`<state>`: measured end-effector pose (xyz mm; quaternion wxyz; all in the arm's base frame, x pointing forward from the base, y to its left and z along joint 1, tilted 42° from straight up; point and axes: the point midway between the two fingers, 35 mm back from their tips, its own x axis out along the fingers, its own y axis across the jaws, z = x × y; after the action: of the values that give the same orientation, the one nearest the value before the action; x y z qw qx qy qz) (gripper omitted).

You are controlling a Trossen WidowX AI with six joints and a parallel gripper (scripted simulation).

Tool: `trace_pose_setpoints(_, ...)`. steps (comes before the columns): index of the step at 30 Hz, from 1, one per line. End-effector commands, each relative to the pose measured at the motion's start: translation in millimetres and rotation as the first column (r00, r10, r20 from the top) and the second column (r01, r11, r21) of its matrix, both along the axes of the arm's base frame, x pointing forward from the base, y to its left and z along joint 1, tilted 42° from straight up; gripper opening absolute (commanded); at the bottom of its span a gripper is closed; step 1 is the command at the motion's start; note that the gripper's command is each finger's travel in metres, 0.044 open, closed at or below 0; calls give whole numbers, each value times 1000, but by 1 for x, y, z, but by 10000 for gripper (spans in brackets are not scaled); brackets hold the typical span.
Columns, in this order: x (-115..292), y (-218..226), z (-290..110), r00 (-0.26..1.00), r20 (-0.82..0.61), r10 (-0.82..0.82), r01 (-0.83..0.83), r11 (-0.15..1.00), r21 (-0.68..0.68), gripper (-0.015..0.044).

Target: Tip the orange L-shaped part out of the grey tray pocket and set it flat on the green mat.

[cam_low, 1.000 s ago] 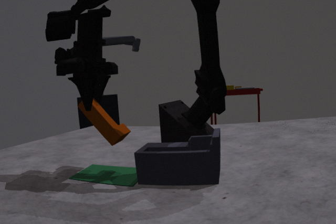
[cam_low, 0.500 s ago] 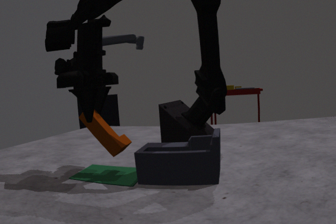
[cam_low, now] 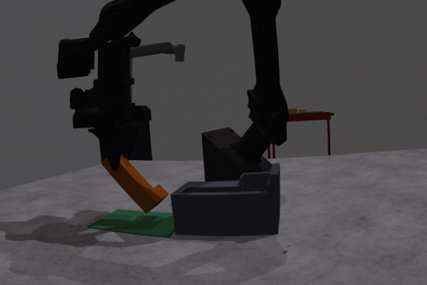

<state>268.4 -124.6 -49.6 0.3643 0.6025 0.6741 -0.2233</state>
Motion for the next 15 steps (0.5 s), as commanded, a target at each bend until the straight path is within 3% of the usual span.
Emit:
trace_pose_setpoints(1, -1, 6, -6, 1000, -4, -7, 7, 1000, 8, 0)
trace_pose_setpoints(15, -1, 14, -14, 1000, -4, -7, 7, 1000, 8, 0)
